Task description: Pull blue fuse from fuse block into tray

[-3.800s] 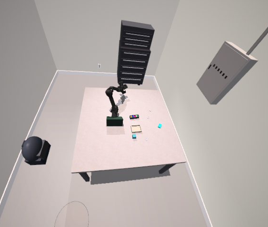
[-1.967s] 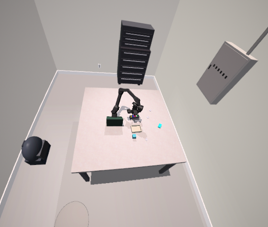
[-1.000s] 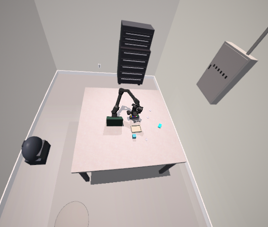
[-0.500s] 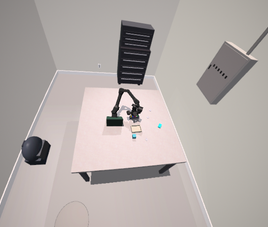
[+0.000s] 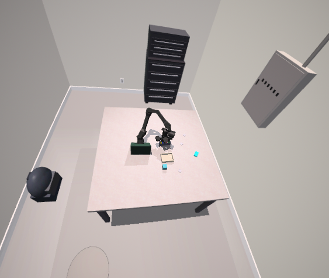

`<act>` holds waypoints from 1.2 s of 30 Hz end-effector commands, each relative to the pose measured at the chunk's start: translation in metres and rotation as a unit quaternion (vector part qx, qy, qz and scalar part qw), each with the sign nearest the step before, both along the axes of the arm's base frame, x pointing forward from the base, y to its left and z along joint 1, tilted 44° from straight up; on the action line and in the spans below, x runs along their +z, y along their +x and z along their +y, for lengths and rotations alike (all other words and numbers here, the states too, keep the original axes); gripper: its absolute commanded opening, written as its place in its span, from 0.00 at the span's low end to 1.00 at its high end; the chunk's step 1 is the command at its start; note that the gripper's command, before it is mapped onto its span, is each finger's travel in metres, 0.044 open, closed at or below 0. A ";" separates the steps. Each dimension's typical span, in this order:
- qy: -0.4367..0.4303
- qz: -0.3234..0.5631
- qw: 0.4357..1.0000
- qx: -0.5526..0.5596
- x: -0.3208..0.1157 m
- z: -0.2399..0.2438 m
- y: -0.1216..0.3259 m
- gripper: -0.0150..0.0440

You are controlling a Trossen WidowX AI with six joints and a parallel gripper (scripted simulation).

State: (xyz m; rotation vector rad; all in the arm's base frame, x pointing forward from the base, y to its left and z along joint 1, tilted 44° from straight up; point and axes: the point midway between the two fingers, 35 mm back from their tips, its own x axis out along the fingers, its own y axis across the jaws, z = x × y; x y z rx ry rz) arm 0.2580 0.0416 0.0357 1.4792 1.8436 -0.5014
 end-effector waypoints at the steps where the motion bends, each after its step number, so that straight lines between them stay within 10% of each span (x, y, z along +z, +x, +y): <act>1: 0.003 0.004 1.000 -0.001 -0.001 0.002 -0.001 0.37; 36: 0.000 0.002 1.000 0.000 0.005 -0.004 0.000 0.25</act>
